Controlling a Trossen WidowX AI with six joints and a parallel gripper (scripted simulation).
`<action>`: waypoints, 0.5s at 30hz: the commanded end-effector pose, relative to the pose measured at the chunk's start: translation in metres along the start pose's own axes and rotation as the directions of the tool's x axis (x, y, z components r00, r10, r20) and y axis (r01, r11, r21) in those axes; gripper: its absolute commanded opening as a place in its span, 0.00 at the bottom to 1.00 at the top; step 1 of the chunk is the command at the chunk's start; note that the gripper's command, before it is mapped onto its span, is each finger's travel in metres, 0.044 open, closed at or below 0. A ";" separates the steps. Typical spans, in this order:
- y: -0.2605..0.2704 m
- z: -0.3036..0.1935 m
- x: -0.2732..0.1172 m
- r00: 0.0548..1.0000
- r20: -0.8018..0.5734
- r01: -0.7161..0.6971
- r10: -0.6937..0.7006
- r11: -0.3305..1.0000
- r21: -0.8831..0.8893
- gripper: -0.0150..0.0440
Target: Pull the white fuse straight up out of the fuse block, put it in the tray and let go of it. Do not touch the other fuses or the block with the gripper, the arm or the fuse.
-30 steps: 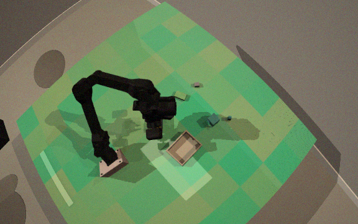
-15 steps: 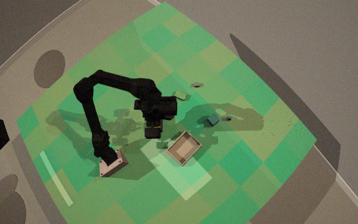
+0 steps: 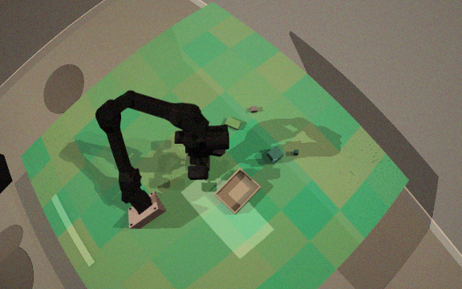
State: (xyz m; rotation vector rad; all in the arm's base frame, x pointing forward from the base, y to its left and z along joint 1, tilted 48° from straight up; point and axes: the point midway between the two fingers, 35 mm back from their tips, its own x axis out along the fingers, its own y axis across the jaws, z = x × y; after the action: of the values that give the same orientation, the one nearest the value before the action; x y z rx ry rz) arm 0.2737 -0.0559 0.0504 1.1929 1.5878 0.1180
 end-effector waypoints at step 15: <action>0.000 -0.001 0.013 1.000 -0.003 -0.003 0.004 1.000 0.005 0.36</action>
State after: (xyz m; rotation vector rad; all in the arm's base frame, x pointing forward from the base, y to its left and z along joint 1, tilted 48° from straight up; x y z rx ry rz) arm 0.2745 -0.0471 0.0423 1.1931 1.5893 0.1197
